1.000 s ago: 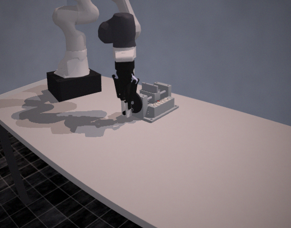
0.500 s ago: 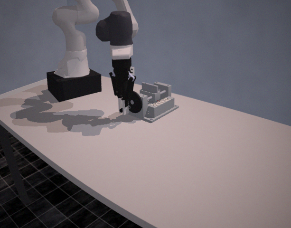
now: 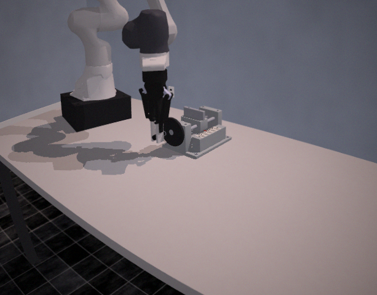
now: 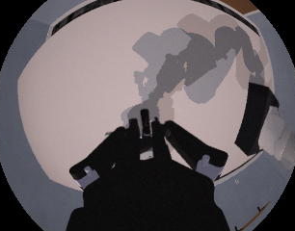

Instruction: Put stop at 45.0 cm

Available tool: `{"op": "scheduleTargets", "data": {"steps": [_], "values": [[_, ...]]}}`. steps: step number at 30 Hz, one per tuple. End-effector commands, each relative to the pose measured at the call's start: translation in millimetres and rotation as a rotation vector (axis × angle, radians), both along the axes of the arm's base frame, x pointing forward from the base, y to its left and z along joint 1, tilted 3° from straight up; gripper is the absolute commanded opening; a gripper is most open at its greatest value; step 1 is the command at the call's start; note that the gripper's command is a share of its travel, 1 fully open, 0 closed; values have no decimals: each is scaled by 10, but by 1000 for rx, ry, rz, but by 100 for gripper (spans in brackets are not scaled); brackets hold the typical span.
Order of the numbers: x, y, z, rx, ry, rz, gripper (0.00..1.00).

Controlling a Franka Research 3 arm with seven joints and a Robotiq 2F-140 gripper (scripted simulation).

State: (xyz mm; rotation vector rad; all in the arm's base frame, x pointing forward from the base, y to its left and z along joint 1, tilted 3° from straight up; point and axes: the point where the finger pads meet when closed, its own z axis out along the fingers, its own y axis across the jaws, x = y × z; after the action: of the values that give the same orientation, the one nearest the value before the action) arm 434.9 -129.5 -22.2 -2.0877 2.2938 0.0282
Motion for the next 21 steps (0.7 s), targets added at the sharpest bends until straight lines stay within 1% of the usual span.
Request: {"op": "scheduleTargets", "data": {"steps": [1,9,13,15,21], "values": [[-18,2,58,2,2,7,4],[-2,-7,231,2,2,7,4],[66,-18,346,2,2,7,4],[66,-18,346,2,2,7,4],[186,-33,432,2,2,7,4]]}}
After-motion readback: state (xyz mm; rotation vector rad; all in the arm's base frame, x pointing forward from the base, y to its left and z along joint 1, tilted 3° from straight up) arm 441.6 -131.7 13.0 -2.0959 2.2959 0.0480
